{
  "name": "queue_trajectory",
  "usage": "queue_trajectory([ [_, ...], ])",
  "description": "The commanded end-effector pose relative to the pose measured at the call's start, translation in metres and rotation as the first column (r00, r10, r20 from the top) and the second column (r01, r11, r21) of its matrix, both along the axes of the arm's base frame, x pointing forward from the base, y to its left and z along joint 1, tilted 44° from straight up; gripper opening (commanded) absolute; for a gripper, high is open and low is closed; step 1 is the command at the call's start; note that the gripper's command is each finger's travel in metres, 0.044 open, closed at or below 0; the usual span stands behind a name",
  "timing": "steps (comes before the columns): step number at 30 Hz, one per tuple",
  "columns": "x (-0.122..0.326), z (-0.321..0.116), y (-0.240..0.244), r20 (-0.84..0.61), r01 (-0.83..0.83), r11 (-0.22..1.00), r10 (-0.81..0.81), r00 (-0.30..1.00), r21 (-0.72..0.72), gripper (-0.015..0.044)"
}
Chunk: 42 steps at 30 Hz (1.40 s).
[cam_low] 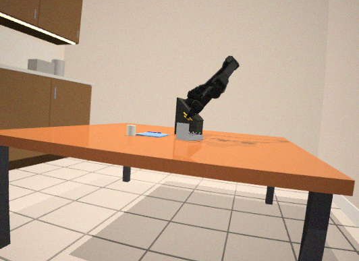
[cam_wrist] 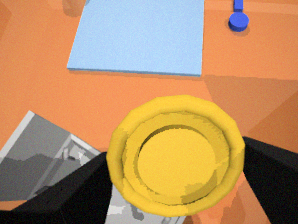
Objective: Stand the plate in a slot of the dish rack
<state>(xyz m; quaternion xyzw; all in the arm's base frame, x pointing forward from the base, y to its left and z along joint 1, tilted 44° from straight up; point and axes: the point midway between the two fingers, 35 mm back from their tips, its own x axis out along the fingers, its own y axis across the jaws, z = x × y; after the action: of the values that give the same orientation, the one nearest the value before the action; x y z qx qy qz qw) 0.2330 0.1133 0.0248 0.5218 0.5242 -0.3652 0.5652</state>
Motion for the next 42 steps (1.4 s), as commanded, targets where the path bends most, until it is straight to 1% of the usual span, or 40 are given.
queue_trajectory([
  [1,0.004,-0.008,0.002,0.064,-0.046,0.996,0.051,0.997,-0.075,0.0000],
  [10,0.013,-0.018,0.012,0.222,-0.114,0.966,0.167,0.961,-0.233,0.0000],
  [20,0.017,-0.019,0.025,0.381,-0.132,0.913,0.288,0.879,-0.386,0.0000],
  [31,0.014,-0.011,0.040,0.532,-0.088,0.857,0.392,0.751,-0.507,0.0000],
  [42,0.001,0.005,0.052,0.661,0.006,0.822,0.455,0.596,-0.570,0.0000],
])
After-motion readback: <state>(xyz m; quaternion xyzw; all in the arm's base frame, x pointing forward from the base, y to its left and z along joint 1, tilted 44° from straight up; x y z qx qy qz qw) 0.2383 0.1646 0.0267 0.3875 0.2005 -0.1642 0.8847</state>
